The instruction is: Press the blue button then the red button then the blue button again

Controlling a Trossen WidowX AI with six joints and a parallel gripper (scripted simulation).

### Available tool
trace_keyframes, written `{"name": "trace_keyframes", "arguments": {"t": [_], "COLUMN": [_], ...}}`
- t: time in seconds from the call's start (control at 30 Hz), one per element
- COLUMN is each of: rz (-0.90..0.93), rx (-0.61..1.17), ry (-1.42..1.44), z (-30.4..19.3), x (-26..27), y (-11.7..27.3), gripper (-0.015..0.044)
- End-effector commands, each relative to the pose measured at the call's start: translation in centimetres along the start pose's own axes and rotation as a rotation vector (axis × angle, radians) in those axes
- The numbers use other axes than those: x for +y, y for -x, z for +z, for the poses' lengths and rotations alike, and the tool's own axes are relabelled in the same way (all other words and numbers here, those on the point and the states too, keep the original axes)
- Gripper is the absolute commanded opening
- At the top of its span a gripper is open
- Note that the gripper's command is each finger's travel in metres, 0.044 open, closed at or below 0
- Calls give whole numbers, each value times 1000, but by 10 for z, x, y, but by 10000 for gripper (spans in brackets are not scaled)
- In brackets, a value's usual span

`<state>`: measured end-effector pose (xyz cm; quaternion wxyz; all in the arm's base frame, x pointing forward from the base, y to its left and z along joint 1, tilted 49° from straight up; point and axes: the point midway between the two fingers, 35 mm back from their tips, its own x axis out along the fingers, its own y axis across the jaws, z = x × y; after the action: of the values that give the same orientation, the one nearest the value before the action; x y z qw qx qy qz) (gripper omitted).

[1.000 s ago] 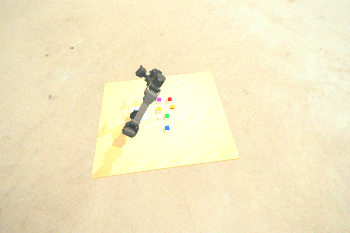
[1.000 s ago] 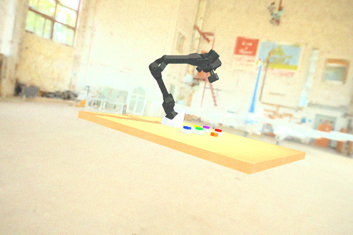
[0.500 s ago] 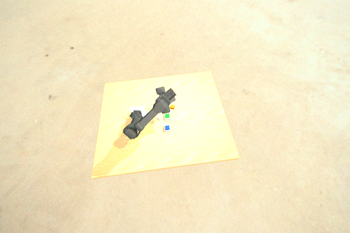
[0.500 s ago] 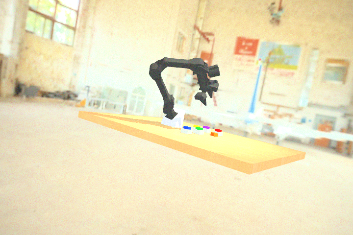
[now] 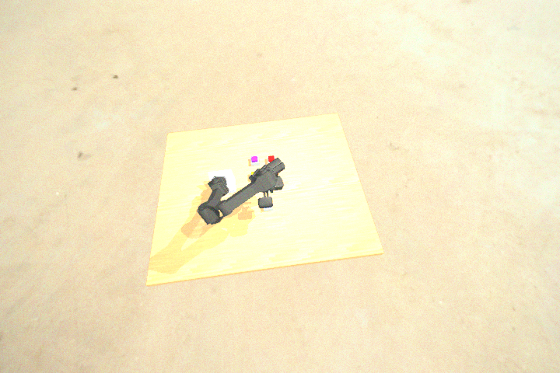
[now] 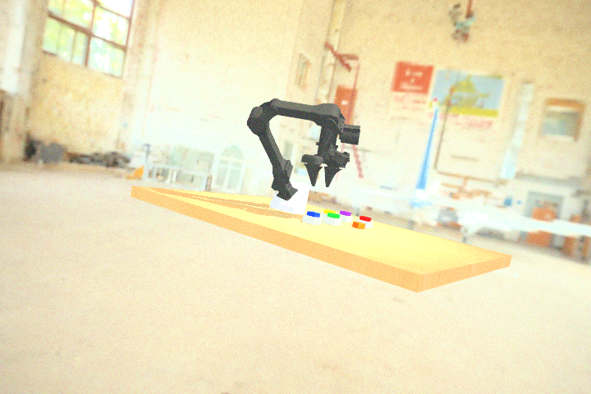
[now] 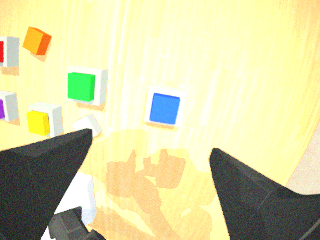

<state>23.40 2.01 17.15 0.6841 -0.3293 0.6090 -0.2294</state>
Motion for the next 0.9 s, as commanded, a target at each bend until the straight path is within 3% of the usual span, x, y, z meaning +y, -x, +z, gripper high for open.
{"name": "trace_keyframes", "arguments": {"t": [0.0, 0.23, 0.47, 0.87], "rz": [-32, -38, -38, -38], "rx": [2, 11, 12, 12], "ry": [-2, 1, 1, 1], "z": [-1, -1, -1, -1], "x": [-7, -10, -10, -10], "y": [-1, -60, -62, -62], "gripper": [400, 216, 32, 20]}}
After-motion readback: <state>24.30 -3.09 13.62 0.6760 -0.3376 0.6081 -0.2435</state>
